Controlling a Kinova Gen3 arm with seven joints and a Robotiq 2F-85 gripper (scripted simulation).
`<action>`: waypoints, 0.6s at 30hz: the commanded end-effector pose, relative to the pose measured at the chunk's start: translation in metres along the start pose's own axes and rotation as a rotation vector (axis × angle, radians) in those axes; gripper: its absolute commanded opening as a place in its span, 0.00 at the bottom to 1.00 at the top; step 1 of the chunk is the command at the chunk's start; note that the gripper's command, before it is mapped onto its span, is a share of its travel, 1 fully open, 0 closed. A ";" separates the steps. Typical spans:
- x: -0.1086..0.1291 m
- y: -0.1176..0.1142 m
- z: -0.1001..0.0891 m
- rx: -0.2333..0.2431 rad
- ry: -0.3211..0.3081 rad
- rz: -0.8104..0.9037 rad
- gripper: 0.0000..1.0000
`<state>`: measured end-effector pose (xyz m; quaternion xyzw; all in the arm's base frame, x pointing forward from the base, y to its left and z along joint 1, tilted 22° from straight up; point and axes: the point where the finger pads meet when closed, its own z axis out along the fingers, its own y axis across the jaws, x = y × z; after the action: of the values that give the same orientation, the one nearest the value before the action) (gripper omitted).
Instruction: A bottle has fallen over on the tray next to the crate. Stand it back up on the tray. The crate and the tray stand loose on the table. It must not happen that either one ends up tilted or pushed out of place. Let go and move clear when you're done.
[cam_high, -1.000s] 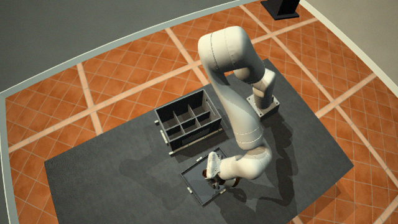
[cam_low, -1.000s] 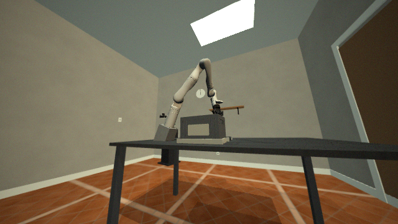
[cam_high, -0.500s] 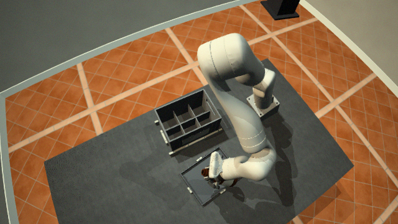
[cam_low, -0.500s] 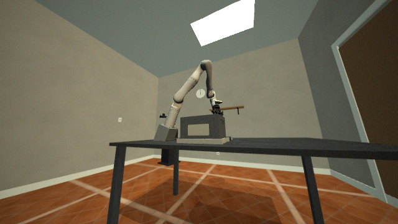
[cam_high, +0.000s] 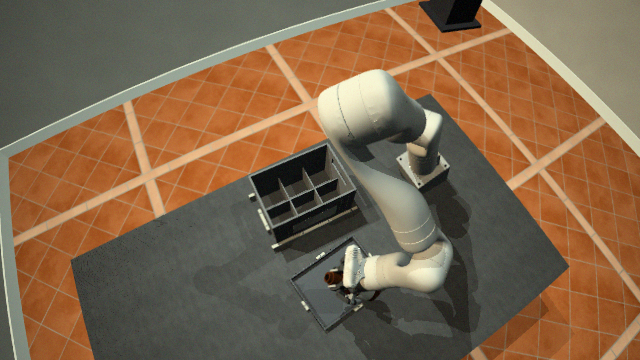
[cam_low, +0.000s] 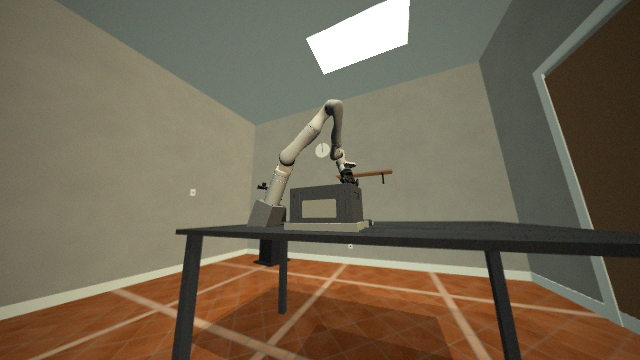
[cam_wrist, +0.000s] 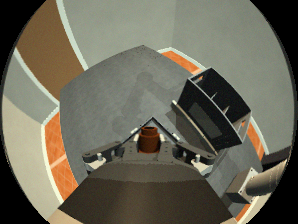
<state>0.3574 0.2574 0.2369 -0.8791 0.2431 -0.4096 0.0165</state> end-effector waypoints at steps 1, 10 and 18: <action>-0.004 -0.001 -0.001 0.004 0.003 -0.010 0.00; -0.004 -0.002 -0.001 0.006 0.011 -0.009 0.00; -0.004 -0.002 -0.001 0.006 0.011 -0.009 0.00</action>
<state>0.3549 0.2605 0.2345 -0.8781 0.2380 -0.4148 0.0150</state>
